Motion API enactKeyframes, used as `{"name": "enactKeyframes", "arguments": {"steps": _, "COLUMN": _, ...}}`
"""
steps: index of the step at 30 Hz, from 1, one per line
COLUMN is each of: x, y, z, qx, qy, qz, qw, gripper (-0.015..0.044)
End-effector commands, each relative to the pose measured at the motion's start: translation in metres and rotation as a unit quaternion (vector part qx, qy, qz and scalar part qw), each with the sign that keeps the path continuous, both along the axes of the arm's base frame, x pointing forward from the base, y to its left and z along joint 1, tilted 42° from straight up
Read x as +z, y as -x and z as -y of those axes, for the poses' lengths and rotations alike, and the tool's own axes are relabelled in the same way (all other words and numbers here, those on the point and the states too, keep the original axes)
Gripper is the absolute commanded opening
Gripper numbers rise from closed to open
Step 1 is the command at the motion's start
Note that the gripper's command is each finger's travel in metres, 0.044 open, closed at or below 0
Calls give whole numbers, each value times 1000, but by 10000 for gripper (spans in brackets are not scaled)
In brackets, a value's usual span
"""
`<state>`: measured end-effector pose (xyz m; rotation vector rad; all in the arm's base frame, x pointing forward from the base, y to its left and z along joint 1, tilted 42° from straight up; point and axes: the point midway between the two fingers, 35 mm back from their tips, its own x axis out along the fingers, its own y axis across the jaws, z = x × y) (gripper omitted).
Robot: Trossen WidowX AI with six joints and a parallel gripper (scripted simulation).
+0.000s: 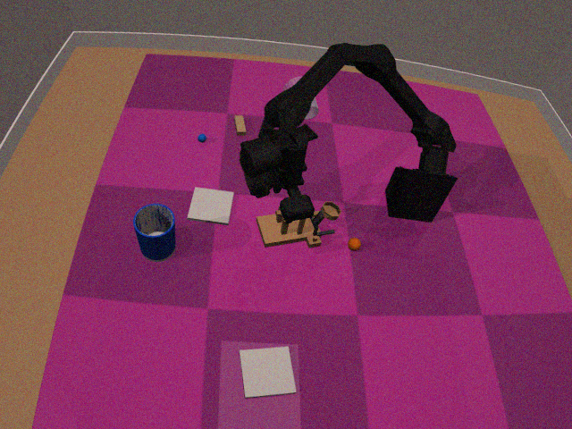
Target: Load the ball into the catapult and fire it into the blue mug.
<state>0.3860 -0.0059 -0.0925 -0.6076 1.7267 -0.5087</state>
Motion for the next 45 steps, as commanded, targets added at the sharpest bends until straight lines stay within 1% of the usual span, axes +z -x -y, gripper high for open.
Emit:
{"name": "enactKeyframes", "arguments": {"steps": 1, "x": 32, "y": -7, "z": -26, "qx": 2, "qy": -3, "qz": 10, "qw": 1000, "gripper": 440}}
{"name": "enactKeyframes", "arguments": {"steps": 2, "x": 32, "y": -7, "z": -26, "qx": 2, "qy": -3, "qz": 10, "qw": 1000, "gripper": 440}}
{"name": "enactKeyframes", "arguments": {"steps": 3, "x": 16, "y": -6, "z": -15, "qx": 7, "qy": -2, "qz": 11, "qw": 1000, "gripper": 440}}
{"name": "enactKeyframes", "arguments": {"steps": 7, "x": 18, "y": -6, "z": -16, "qx": 7, "qy": -2, "qz": 11, "qw": 1000, "gripper": 440}}
{"name": "enactKeyframes", "arguments": {"steps": 10, "x": 29, "y": -4, "z": -24, "qx": 8, "qy": -2, "qz": 15, "qw": 1000, "gripper": 440}}
{"name": "enactKeyframes", "arguments": {"steps": 14, "x": 29, "y": -4, "z": -24, "qx": 8, "qy": -2, "qz": 15, "qw": 1000, "gripper": 440}}
{"name": "enactKeyframes", "arguments": {"steps": 16, "x": 21, "y": -3, "z": -17, "qx": 8, "qy": -2, "qz": 15, "qw": 1000, "gripper": 440}}
{"name": "enactKeyframes", "arguments": {"steps": 19, "x": -4, "y": 2, "z": 5, "qx": 8, "qy": -1, "qz": 15, "qw": 1000, "gripper": 440}}
{"name": "enactKeyframes", "arguments": {"steps": 27, "x": -8, "y": 3, "z": 8, "qx": 8, "qy": -1, "qz": 15, "qw": 1000, "gripper": 440}}
{"name": "enactKeyframes", "arguments": {"steps": 45, "x": -30, "y": 7, "z": 27, "qx": 8, "qy": -1, "qz": 15, "qw": 1000, "gripper": 440}}
